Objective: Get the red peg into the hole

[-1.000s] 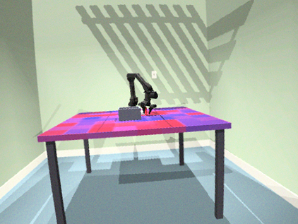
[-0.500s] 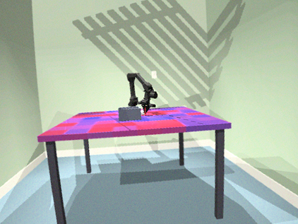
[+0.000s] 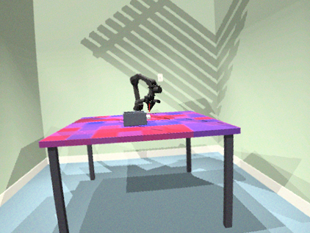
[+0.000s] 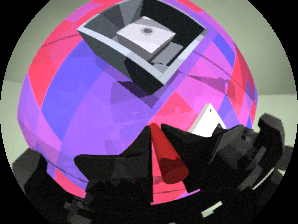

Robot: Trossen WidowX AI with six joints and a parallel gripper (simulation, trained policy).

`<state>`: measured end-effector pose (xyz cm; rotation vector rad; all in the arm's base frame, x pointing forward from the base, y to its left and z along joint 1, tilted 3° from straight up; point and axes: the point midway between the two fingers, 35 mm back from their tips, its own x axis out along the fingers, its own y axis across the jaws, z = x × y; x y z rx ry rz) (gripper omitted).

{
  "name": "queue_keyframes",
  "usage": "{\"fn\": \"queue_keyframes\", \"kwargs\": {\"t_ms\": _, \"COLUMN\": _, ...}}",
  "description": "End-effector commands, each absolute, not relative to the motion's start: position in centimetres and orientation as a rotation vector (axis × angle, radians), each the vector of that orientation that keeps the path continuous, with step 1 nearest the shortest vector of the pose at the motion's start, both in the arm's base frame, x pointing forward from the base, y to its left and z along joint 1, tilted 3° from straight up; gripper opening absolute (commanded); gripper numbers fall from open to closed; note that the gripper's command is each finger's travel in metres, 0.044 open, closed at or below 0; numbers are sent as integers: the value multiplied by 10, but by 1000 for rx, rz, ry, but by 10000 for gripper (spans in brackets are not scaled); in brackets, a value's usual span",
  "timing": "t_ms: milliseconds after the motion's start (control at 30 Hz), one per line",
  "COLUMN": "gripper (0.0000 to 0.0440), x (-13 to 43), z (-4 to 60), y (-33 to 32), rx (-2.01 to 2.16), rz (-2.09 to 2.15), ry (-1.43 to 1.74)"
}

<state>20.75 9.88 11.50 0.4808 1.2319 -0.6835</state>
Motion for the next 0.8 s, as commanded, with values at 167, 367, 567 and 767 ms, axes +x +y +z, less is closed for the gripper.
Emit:
{"fn": "queue_keyframes", "kwargs": {"t_ms": 167, "gripper": 0, "x": 231, "z": 145, "y": 78, "rx": 560, "rz": -733, "ry": 1127}}
{"fn": "queue_keyframes", "kwargs": {"t_ms": 367, "gripper": 0, "x": 250, "z": 155, "y": 57, "rx": 607, "rz": -781, "ry": 1068}}
{"fn": "queue_keyframes", "kwargs": {"t_ms": 567, "gripper": 0, "x": 267, "z": 158, "y": 35, "rx": 635, "rz": -827, "ry": 1027}}
{"fn": "queue_keyframes", "kwargs": {"t_ms": 767, "gripper": 0, "x": 286, "z": 154, "y": 13, "rx": 642, "rz": -853, "ry": 1002}}
